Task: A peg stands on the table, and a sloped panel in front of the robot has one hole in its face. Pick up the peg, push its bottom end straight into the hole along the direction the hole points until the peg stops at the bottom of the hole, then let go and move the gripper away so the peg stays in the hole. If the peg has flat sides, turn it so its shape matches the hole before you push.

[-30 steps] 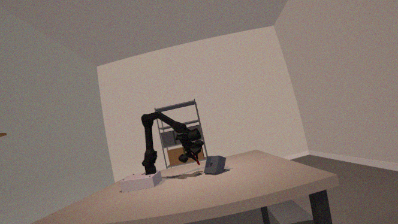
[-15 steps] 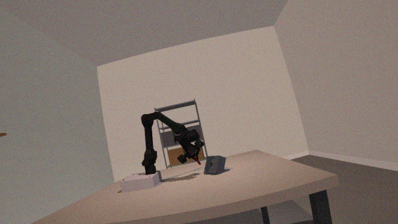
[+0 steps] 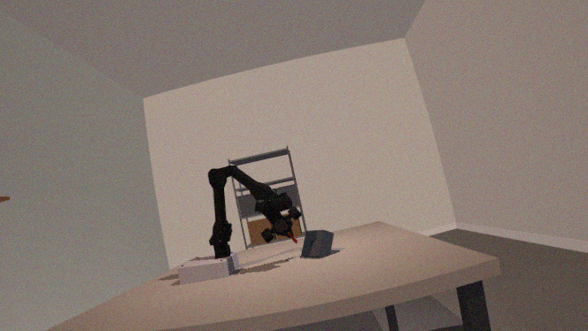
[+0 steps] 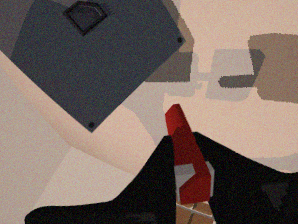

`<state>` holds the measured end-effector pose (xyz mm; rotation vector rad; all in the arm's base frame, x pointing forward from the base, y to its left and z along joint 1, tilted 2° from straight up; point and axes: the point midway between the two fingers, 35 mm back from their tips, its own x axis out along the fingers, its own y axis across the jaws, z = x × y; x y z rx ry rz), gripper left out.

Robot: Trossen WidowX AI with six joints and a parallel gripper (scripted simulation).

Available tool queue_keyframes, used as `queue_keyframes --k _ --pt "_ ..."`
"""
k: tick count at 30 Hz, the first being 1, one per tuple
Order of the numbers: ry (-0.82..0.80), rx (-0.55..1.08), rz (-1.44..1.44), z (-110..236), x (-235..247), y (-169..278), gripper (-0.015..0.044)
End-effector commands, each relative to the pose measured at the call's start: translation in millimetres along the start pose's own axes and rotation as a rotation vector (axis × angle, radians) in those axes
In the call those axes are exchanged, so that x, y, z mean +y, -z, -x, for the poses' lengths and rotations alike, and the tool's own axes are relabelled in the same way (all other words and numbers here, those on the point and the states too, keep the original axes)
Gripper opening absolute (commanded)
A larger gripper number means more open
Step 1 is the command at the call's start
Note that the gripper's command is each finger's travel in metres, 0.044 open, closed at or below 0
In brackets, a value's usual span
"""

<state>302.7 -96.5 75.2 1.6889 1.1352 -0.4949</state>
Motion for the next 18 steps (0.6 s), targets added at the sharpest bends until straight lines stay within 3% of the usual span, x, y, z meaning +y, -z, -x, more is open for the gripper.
queue_keyframes --k 1,18 --pt "-0.021 0.007 -0.059 1.8 -0.9 -4.5 0.0" --pt "-0.105 0.023 -0.265 14.1 -3.0 -20.0 0.0"
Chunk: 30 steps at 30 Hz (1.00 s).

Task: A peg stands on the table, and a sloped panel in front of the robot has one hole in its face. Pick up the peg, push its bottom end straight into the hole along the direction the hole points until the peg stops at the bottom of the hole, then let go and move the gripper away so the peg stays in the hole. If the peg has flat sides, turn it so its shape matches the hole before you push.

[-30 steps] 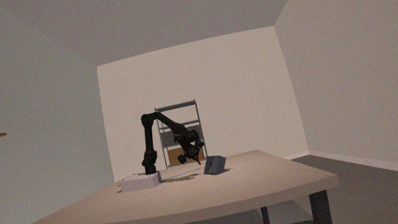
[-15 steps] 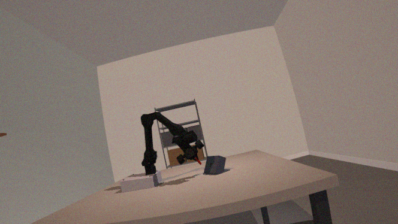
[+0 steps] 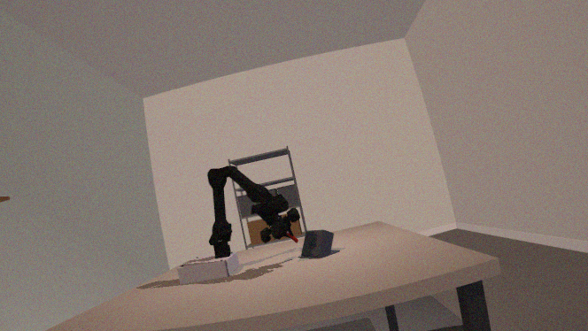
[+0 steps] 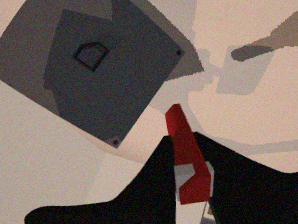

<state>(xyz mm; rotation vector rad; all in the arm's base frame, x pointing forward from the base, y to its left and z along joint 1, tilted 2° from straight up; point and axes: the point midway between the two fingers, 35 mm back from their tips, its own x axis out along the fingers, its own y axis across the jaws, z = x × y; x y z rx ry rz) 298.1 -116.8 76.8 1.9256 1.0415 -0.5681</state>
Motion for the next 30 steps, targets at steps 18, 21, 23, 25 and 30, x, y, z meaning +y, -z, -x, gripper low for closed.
queue_keyframes --k 18,21,23,25,30 --pt "-0.104 0.037 -0.258 16.3 1.0 -19.5 0.0" --pt "-0.118 0.043 -0.293 18.9 1.1 -22.1 0.0" --pt "-0.128 0.047 -0.316 20.6 1.1 -23.9 0.0" --pt "-0.138 0.051 -0.339 22.4 1.1 -25.6 0.0" --pt "-0.162 0.062 -0.396 26.9 1.0 -29.9 0.0"
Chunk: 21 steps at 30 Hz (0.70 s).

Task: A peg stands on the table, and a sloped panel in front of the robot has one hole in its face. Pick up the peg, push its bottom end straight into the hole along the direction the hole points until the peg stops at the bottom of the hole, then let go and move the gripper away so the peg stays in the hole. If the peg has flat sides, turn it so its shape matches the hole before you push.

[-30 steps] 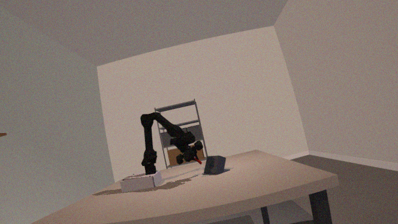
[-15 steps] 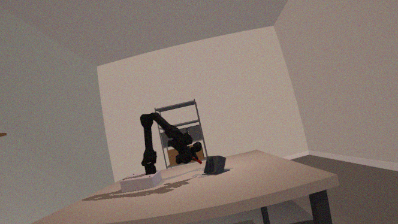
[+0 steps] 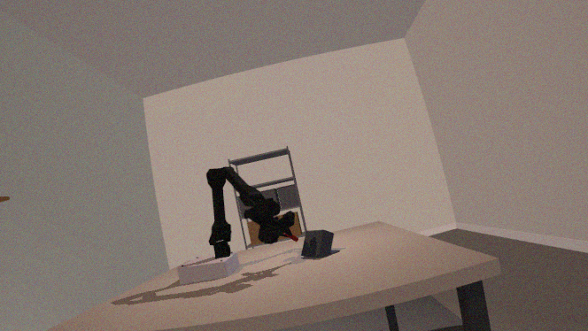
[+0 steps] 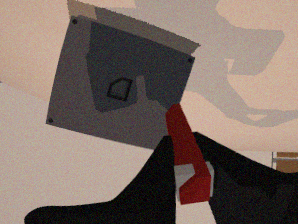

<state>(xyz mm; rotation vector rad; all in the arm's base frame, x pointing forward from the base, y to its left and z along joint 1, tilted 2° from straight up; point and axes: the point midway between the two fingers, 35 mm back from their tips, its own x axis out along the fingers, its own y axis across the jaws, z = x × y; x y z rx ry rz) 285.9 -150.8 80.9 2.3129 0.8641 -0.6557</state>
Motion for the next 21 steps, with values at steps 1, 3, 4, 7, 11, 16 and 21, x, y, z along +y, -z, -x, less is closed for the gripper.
queue_keyframes --k 1,3,4,7,11,16,21 --pt "-0.019 0.014 -0.056 3.2 1.3 -4.0 0.0" --pt "-0.029 0.019 -0.079 5.0 2.0 -5.5 0.0" --pt "-0.033 0.021 -0.09 6.0 2.4 -6.2 0.0" --pt "-0.047 0.029 -0.124 8.8 3.5 -8.5 0.0" --pt "-0.066 0.04 -0.169 12.7 4.9 -11.4 0.0" --pt "-0.088 0.054 -0.225 17.7 6.5 -15.1 0.0" --pt "-0.111 0.07 -0.281 22.7 8.0 -18.8 0.0"
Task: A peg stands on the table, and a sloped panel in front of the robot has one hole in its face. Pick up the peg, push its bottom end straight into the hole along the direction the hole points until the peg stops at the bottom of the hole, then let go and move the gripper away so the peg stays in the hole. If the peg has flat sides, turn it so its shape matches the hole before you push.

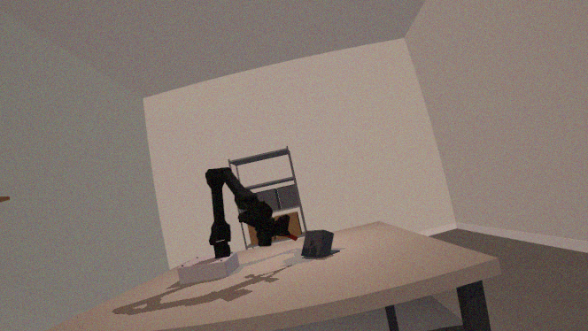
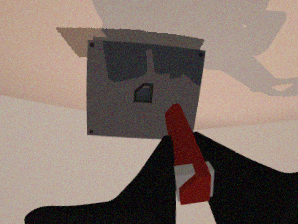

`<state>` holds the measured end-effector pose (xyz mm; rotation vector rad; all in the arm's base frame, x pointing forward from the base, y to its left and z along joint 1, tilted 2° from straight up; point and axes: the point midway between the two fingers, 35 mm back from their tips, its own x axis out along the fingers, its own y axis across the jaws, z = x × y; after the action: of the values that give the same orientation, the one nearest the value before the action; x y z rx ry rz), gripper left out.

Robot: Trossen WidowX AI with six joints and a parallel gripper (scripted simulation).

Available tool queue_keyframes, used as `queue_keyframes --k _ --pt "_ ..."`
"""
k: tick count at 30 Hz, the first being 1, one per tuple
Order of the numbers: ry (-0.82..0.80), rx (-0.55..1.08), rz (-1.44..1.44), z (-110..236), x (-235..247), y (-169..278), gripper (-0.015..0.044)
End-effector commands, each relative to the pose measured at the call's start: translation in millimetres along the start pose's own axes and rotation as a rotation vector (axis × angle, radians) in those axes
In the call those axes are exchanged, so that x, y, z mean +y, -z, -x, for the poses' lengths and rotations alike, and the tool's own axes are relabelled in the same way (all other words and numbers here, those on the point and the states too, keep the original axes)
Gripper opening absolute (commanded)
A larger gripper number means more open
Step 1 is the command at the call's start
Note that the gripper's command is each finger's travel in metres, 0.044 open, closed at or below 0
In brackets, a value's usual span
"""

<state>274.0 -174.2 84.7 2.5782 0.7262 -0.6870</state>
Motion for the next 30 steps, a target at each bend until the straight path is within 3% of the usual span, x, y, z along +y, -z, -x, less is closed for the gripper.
queue_keyframes --k 1,30 --pt "-0.017 0.017 -0.054 3.7 2.1 -3.4 0.0" --pt "-0.063 0.047 -0.167 -12.3 11.7 -8.3 0.0"
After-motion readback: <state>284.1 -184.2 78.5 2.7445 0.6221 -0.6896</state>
